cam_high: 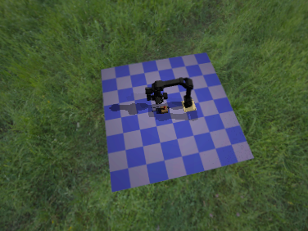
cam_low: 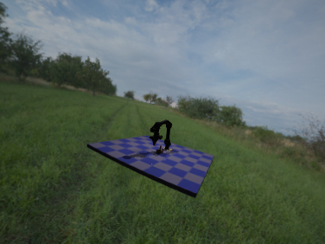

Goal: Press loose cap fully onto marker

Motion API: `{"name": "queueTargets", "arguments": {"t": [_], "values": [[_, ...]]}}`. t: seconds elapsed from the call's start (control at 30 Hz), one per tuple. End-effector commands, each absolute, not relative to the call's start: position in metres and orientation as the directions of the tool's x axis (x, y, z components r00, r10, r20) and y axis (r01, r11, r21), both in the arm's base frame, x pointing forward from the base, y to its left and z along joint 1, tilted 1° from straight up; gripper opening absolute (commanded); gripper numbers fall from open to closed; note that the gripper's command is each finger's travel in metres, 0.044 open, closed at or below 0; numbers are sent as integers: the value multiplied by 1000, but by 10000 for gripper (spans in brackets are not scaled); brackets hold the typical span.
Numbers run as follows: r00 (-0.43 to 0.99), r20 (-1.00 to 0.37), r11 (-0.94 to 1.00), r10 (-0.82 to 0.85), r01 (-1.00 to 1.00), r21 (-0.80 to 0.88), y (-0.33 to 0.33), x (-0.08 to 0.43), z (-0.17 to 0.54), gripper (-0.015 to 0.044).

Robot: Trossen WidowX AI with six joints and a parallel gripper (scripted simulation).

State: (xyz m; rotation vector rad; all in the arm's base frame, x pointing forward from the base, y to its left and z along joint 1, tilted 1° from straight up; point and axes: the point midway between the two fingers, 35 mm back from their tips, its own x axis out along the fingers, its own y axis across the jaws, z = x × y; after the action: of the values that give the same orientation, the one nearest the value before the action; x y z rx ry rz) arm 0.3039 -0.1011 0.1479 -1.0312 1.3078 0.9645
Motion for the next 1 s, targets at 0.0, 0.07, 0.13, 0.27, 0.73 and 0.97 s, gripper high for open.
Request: {"name": "queueTargets", "arguments": {"t": [0.0,0.07,0.13,0.27,0.73,0.97], "values": [[34,-999,277,-18,-960,-37,-81,294,156,0],[33,-999,276,-17,-960,-36,-73,290,159,0],[32,-999,275,-16,-961,-35,-65,286,162,0],[30,-999,274,-15,-961,-32,-51,276,168,0],[25,-1000,271,-12,-962,-27,-23,254,179,0],[25,-1000,271,-12,-962,-27,-23,254,173,0]]}}
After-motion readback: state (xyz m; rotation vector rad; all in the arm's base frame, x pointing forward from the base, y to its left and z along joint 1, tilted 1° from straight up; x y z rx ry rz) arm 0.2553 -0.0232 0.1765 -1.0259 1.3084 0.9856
